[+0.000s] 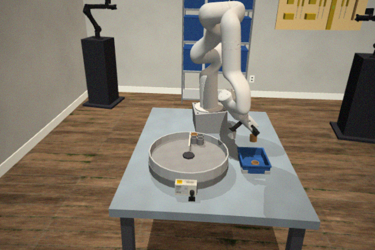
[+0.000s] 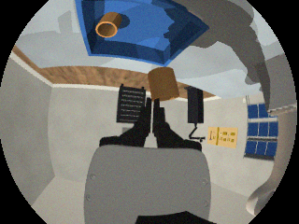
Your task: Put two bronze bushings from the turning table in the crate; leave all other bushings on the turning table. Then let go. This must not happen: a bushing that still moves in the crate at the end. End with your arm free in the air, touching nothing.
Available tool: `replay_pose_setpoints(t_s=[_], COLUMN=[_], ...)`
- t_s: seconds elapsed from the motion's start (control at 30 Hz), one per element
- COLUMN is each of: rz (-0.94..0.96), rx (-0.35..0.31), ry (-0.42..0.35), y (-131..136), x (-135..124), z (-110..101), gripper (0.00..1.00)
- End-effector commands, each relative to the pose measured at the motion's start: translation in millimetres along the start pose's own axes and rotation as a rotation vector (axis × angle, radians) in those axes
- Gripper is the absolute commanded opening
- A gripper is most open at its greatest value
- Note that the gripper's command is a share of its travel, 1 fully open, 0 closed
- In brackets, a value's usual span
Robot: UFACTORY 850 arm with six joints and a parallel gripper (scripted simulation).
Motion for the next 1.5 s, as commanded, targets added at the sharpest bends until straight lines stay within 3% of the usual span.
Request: replay_pose_setpoints(t_s=[0.0,0.17,0.5,1.47], rz=[-0.001,-0.001,-0.001,-0.001], rx=[0.001,0.001,0.001,0.001], ry=[-0.001,-0.001,-0.001,-0.001], y=[-0.4,-1.5,-8.8,-10.2], x=[-0.1,4.3,34.5,40.2], z=[0.1,5.6,42.9,49.8], gripper=[0.00,0.00,0.00,0.00])
Point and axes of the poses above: the point where the finger pads meet when closed, its own z axis out along the fingers, its own y axis across the jaws, x = y × z, the point moved 8 cm from there along -z, back along the fingers, and after that the axes turned 14 degrees about z, right-handed, at the moved point
